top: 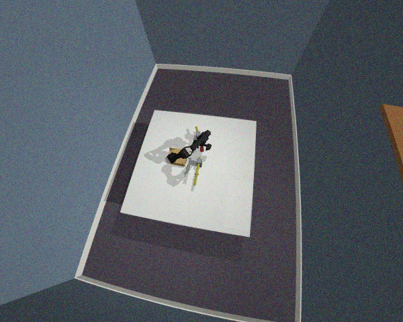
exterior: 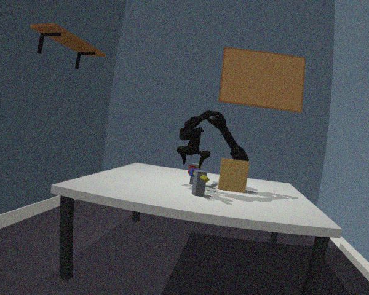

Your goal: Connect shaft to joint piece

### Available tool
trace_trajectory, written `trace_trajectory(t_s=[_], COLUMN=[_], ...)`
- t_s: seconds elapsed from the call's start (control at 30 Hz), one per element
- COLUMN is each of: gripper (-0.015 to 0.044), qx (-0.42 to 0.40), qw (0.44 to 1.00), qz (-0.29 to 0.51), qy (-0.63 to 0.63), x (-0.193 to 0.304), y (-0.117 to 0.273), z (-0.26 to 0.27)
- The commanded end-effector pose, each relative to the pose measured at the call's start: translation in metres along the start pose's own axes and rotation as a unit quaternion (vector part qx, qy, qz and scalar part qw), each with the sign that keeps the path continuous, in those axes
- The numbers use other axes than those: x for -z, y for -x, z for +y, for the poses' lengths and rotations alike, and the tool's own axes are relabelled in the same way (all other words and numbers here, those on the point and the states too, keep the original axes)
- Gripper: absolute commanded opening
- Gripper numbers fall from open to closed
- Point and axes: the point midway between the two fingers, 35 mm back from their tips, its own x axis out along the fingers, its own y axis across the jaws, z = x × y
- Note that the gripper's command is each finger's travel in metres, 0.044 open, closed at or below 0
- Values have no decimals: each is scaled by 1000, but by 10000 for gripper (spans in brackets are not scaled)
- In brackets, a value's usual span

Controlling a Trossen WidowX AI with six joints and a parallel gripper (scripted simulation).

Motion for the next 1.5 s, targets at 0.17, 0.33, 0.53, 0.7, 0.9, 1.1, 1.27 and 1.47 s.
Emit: trace_trajectory(t_s=[0.17,0.33,0.53,0.7,0.9,1.1,1.27,1.47], gripper=[440,440,440,440,440,440,440,440], qx=[-10,-17,-28,-38,-51,-65,-73,-72], qw=[990,974,945,914,867,812,776,777], qz=[-16,-23,-30,-35,-38,-39,-38,-38], qy=[-142,-226,-325,-404,-494,-579,-625,-624], x=[2,4,8,11,16,22,25,53], y=[23,36,53,66,82,98,108,85], z=[-3,-4,-5,-6,-6,-5,-4,-19])
